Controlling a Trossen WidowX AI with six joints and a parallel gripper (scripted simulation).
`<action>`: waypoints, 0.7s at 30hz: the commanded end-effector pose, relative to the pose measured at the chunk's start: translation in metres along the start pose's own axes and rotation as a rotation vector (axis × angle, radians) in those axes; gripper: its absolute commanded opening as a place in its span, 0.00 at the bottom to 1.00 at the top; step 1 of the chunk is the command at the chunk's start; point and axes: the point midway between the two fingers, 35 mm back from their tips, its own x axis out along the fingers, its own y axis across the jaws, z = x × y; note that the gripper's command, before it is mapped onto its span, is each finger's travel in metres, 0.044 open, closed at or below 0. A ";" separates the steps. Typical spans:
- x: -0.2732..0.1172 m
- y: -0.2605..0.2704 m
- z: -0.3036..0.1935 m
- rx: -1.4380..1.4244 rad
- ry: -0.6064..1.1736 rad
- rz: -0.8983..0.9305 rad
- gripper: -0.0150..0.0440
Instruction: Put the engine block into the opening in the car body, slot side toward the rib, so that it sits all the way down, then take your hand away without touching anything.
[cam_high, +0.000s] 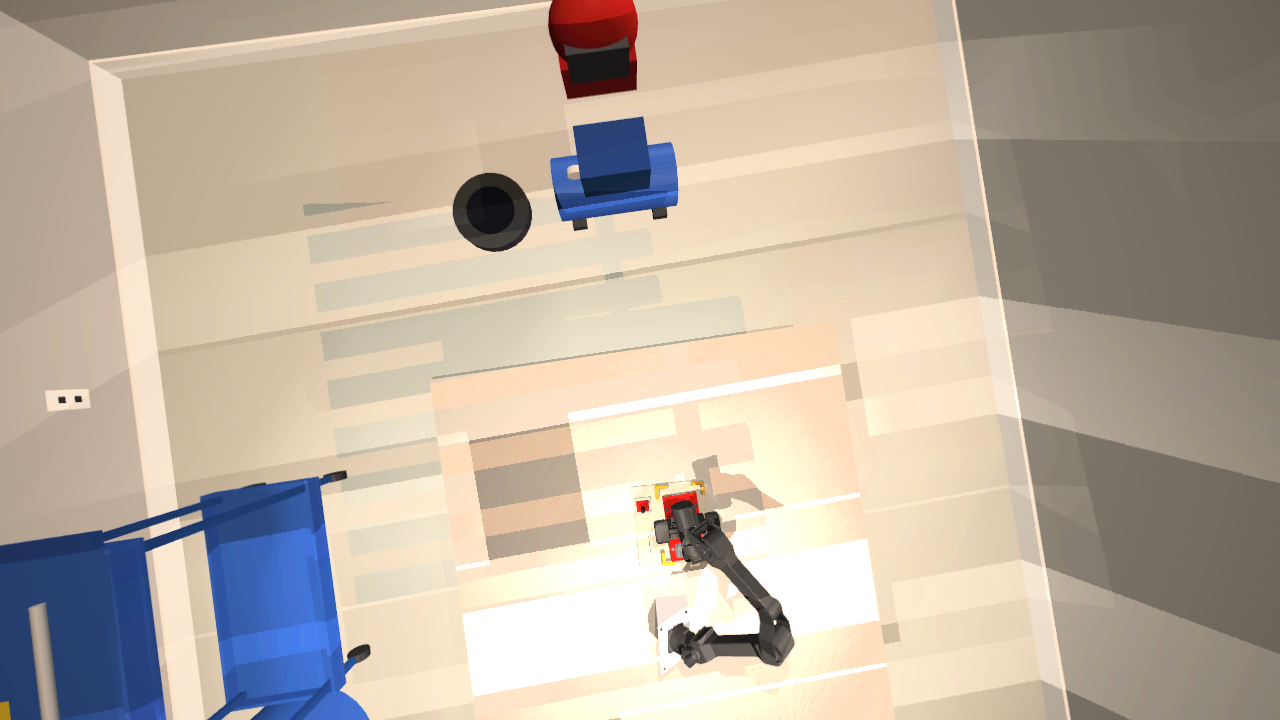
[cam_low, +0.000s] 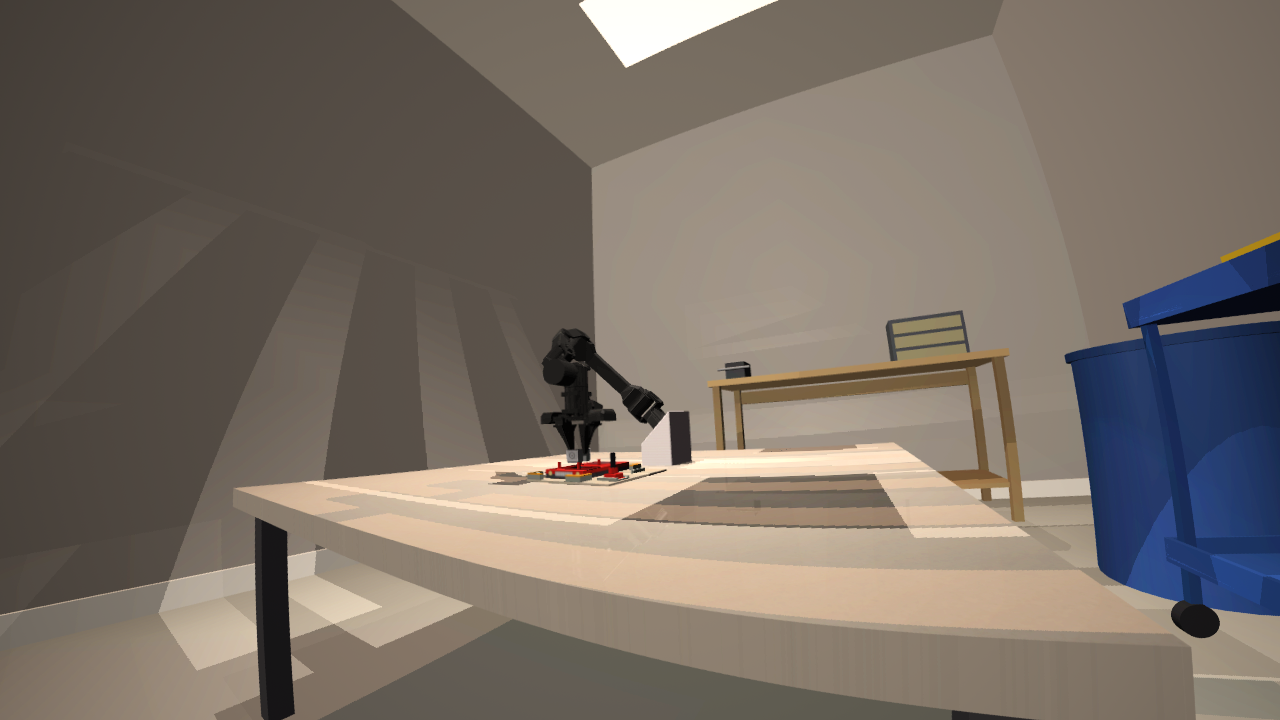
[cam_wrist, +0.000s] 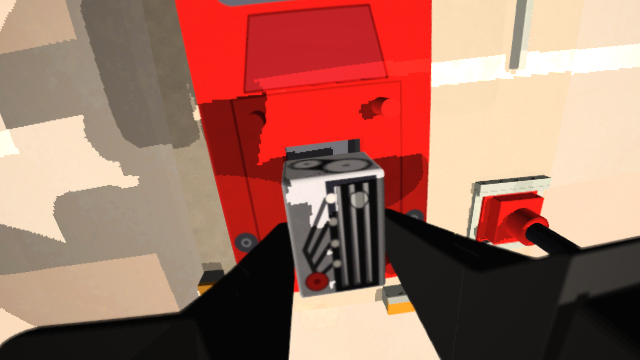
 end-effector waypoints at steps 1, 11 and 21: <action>0.001 0.000 0.001 -0.005 -0.001 0.004 0.52; 0.003 0.000 0.001 -0.005 -0.001 0.004 0.52; 0.004 0.000 0.001 -0.005 -0.001 0.004 0.52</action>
